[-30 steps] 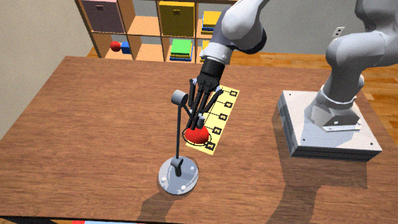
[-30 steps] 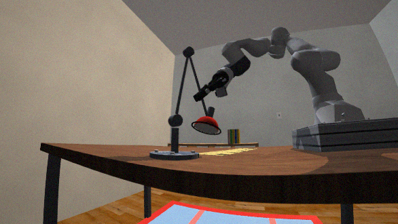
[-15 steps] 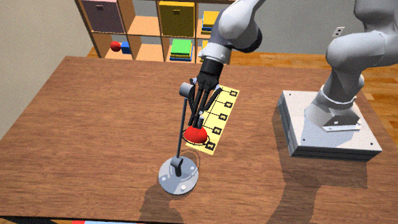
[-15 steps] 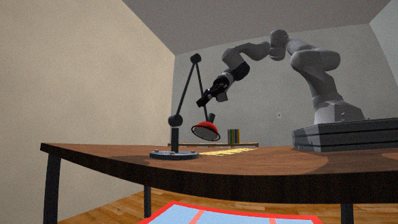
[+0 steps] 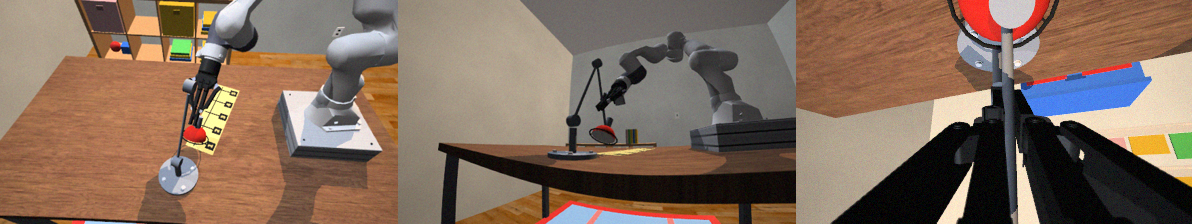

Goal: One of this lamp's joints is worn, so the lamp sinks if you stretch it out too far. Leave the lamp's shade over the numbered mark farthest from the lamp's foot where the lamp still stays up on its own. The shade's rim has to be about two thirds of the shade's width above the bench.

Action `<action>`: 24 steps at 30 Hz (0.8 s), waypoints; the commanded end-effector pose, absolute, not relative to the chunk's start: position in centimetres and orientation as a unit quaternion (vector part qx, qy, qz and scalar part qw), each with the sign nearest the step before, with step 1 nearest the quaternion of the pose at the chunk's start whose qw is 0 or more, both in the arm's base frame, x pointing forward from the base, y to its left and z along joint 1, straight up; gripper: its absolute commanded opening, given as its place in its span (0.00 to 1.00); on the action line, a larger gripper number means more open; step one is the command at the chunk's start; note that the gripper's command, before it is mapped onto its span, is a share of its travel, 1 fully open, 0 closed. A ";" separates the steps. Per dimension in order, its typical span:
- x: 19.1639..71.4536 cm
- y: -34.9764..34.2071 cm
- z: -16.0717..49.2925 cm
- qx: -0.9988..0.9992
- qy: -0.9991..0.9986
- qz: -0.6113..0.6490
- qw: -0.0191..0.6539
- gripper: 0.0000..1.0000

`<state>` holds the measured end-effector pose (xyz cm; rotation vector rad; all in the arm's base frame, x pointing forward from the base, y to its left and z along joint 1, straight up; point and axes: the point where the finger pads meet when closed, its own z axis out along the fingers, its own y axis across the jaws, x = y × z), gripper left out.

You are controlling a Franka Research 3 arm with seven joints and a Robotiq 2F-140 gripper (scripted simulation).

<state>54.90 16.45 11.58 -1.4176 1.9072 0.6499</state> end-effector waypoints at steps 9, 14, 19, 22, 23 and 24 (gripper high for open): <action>55.2 15.6 11.3 -0.544 0.730 0.244 0.333 0.10; 55.1 15.7 11.4 -0.544 0.730 0.245 0.333 1.00; 55.0 16.0 11.4 -0.544 0.729 0.247 0.333 1.00; 55.0 16.1 11.5 -0.544 0.729 0.248 0.333 1.00; 55.0 16.1 11.5 -0.544 0.729 0.249 0.333 1.00; 54.9 16.2 11.5 -0.544 0.729 0.249 0.333 1.00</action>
